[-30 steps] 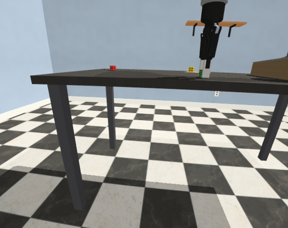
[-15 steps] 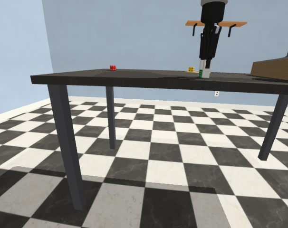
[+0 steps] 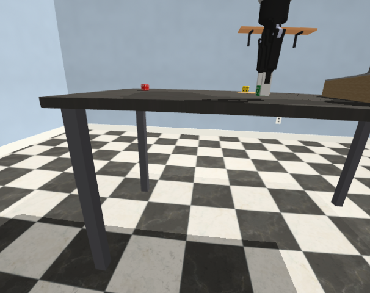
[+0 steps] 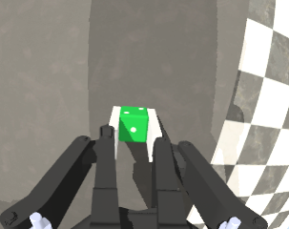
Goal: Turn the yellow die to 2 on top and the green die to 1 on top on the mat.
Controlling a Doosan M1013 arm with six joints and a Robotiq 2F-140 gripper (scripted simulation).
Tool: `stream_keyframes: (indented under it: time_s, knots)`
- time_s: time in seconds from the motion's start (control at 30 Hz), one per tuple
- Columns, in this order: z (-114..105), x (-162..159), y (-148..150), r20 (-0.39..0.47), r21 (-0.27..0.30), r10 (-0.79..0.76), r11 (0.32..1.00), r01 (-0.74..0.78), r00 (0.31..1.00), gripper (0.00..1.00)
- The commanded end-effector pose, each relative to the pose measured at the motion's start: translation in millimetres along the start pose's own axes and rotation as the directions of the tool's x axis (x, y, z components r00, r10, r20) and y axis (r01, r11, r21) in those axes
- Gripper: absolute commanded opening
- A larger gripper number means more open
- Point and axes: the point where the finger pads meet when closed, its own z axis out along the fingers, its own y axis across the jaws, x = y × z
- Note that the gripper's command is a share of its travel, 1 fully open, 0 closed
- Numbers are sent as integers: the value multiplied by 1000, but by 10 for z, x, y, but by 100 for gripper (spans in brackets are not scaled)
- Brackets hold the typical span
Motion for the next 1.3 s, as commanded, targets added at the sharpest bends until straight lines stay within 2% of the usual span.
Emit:
stream_keyframes:
  time_s: [0.0, 0.23, 0.3, 0.43, 0.9, 1.0, 1.1, 1.13, 1.17, 1.2, 1.23, 1.27]
  knots:
    - [-137, 0, 1, 0, 0, 0, 1000, 0, 1000, 24]
    - [-653, 0, 0, 0, 0, 0, 1000, 0, 1000, 24]
    - [-653, 0, 0, 0, 0, 0, 1000, 0, 1000, 24]
    - [-841, 0, 0, 0, 0, 0, 1000, 0, 1000, 24]
    - [-881, 0, -23, 0, 0, 2, 1000, -2, 1000, 24]
    - [-890, 4, -298, 0, -1, 26, 1000, -26, 1000, 24]
    - [-909, 70, -954, -1, -3, 85, 996, -85, 996, 24]
    - [-909, 70, -954, -1, -3, 85, 996, -85, 996, 24]
    - [-915, 123, -1239, -1, -4, 112, 994, -112, 994, 24]
    - [-915, 123, -1239, -1, -4, 112, 994, -112, 994, 24]
    - [-921, 197, -1542, -1, -5, 141, 990, -141, 990, 24]
    - [-921, 197, -1542, -1, -5, 141, 990, -141, 990, 24]
